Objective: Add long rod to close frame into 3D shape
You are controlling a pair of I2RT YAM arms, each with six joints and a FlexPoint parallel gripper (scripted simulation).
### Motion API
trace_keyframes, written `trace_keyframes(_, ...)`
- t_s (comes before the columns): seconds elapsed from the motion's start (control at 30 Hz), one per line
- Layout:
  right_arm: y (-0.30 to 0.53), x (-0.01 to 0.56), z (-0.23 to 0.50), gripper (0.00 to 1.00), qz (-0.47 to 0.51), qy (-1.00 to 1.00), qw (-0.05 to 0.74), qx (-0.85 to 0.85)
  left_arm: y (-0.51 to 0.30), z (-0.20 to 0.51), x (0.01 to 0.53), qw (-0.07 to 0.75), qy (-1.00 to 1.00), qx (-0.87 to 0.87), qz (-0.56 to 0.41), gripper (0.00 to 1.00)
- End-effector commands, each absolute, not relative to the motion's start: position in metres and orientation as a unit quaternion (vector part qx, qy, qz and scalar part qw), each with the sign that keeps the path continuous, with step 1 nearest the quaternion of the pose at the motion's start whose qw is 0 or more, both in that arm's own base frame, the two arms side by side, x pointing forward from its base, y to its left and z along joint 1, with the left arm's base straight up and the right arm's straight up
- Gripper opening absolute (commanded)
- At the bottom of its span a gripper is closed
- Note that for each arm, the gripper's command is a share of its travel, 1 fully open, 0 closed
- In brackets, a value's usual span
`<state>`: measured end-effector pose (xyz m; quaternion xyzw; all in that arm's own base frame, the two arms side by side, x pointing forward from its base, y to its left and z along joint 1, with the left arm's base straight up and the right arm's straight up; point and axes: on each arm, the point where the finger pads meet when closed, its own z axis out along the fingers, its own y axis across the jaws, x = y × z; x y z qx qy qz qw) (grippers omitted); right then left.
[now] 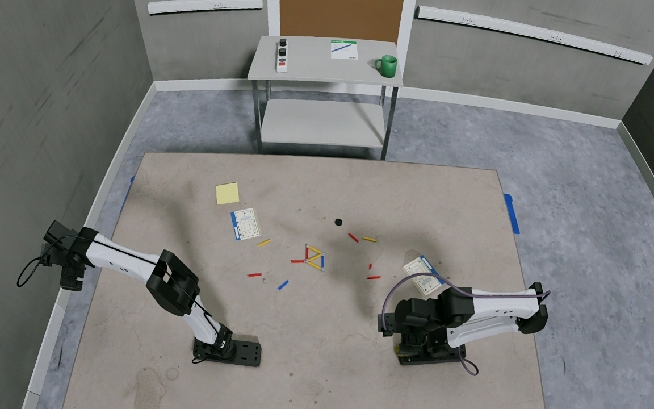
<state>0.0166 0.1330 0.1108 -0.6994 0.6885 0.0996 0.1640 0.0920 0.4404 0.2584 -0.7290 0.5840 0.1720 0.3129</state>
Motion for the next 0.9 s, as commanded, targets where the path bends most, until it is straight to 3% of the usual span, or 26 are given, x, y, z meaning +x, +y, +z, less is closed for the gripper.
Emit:
trace_keyframes(0.0,0.144,0.026,0.120,0.56,0.093,0.683,0.196,-0.697,0.436,0.268,0.096,0.329,0.593,-0.714,0.175,1.00)
trace_keyframes(0.07,0.151,0.037,0.125,0.33,0.078,0.680,0.220,-0.695,0.432,0.268,0.099,0.332,0.602,-0.705,0.175,1.00)
trace_keyframes(0.1,0.154,0.043,0.127,0.30,0.068,0.678,0.233,-0.694,0.429,0.268,0.100,0.333,0.607,-0.700,0.174,1.00)
trace_keyframes(0.3,0.179,0.088,0.144,0.30,-0.009,0.666,0.296,-0.685,0.400,0.262,0.112,0.337,0.654,-0.657,0.166,1.00)
trace_keyframes(0.47,0.191,0.118,0.149,0.30,-0.065,0.656,0.303,-0.688,0.372,0.254,0.121,0.334,0.691,-0.622,0.156,1.00)
trace_keyframes(0.63,0.197,0.169,0.132,0.30,-0.135,0.647,0.233,-0.713,0.308,0.235,0.137,0.321,0.760,-0.550,0.131,1.00)
trace_keyframes(0.87,0.192,0.225,0.081,0.30,-0.111,0.651,0.110,-0.742,0.211,0.211,0.161,0.304,0.842,-0.432,0.111,1.00)
